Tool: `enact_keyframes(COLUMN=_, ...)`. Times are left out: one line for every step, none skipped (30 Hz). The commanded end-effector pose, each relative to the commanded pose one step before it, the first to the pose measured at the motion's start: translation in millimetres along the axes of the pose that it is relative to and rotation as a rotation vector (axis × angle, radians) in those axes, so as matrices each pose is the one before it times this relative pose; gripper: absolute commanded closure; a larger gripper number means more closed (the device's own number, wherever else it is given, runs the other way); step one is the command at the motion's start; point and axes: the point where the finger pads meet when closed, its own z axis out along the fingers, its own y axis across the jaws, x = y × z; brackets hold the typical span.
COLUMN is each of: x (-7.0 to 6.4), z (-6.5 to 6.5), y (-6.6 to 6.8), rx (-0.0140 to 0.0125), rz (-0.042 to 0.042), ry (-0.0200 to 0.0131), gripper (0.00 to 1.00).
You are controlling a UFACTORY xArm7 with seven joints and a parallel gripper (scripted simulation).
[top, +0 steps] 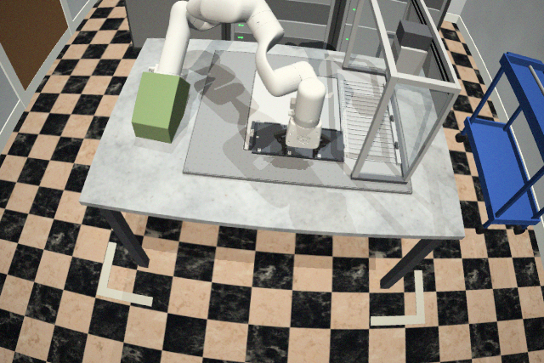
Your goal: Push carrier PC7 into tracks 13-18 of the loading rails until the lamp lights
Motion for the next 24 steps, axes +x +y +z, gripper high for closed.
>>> enact_keyframes(x=-1.21, z=3.74, y=1.11, rx=-0.00429, rz=-0.00039, ry=-0.00510, gripper=0.00)
enact_keyframes(x=0.00, z=1.67, y=0.00, rx=0.00000, rz=0.00000, ry=0.00000, gripper=0.00)
enact_keyframes(x=0.00, z=1.67, y=0.00, rx=0.00000, rz=0.00000, ry=0.00000, gripper=0.00)
enact_keyframes(x=0.00, z=1.67, y=0.00, rx=0.00000, rz=0.00000, ry=0.00000, gripper=0.00)
enact_keyframes(x=0.00, z=0.00, y=0.00, rx=0.00000, rz=0.00000, ry=0.00000, gripper=0.00)
enact_keyframes(x=0.00, z=0.00, y=0.00, rx=0.00000, rz=0.00000, ry=0.00000, gripper=0.00)
enact_keyframes(x=0.01, z=1.67, y=-0.01, rx=-0.00001, rz=0.00000, ry=0.00000, gripper=0.00)
enact_keyframes(x=0.00, z=1.67, y=0.00, rx=0.00000, rz=0.00000, ry=0.00000, gripper=0.00)
enact_keyframes(x=0.00, z=1.67, y=0.00, rx=0.00000, rz=0.00000, ry=0.00000, gripper=0.00)
enact_keyframes(x=0.00, z=1.67, y=0.00, rx=0.00000, rz=0.00000, ry=0.00000, gripper=0.00)
enact_keyframes(x=0.00, z=1.67, y=0.00, rx=0.00000, rz=0.00000, ry=0.00000, gripper=0.00)
enact_keyframes(x=0.00, z=1.67, y=0.00, rx=0.00000, rz=0.00000, ry=0.00000, gripper=0.00)
enact_keyframes(x=0.00, z=1.67, y=0.00, rx=0.00000, rz=0.00000, ry=0.00000, gripper=0.00)
enact_keyframes(x=0.00, z=1.67, y=0.00, rx=0.00000, rz=0.00000, ry=0.00000, gripper=0.00)
enact_keyframes(x=0.00, z=1.67, y=0.00, rx=0.00000, rz=0.00000, ry=0.00000, gripper=0.00)
enact_keyframes(x=0.00, z=1.67, y=0.00, rx=0.00000, rz=0.00000, ry=0.00000, gripper=0.00)
enact_keyframes(x=0.00, z=1.67, y=0.00, rx=0.00000, rz=0.00000, ry=0.00000, gripper=0.00)
enact_keyframes(x=0.00, z=1.67, y=0.00, rx=0.00000, rz=0.00000, ry=0.00000, gripper=0.00)
enact_keyframes(x=0.00, z=1.67, y=0.00, rx=0.00000, rz=0.00000, ry=0.00000, gripper=0.00)
enact_keyframes(x=0.00, z=1.67, y=0.00, rx=0.00000, rz=0.00000, ry=0.00000, gripper=0.00)
enact_keyframes(x=0.00, z=1.67, y=0.00, rx=0.00000, rz=0.00000, ry=0.00000, gripper=0.00)
enact_keyframes(x=0.00, z=0.00, y=0.00, rx=0.00000, rz=0.00000, ry=0.00000, gripper=0.00)
enact_keyframes(x=0.00, z=0.00, y=0.00, rx=0.00000, rz=0.00000, ry=0.00000, gripper=0.00)
enact_keyframes(x=-0.02, z=1.61, y=0.01, rx=0.00003, rz=0.00001, ry=0.00002, gripper=0.00)
